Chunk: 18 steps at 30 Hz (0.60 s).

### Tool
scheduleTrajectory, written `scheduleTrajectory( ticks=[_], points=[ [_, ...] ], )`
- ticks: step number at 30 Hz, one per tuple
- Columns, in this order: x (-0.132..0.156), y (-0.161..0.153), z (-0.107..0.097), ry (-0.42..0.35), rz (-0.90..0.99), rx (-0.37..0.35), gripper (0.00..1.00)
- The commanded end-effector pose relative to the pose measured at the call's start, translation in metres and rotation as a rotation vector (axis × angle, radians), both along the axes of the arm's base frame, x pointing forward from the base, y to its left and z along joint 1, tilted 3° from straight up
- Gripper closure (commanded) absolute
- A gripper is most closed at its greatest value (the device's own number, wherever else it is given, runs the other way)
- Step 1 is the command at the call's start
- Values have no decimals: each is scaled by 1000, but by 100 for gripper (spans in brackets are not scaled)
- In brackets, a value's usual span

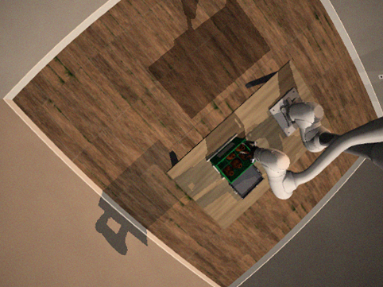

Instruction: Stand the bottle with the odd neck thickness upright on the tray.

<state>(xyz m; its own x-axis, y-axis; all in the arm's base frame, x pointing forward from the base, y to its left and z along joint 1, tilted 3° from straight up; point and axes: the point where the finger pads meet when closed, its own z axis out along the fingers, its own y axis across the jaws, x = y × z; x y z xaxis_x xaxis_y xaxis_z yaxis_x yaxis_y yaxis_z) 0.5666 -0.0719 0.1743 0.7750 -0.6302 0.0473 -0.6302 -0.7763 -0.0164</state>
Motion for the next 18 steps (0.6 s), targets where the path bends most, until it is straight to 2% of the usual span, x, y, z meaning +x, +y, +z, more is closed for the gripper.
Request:
scheduleTrajectory(
  ticks=[1,7,8,18],
  points=[
    [0,0,0,0,0,0,62],
    [0,0,0,0,0,0,62],
    [0,0,0,0,0,0,100],
    [0,0,0,0,0,0,100]
  ],
)
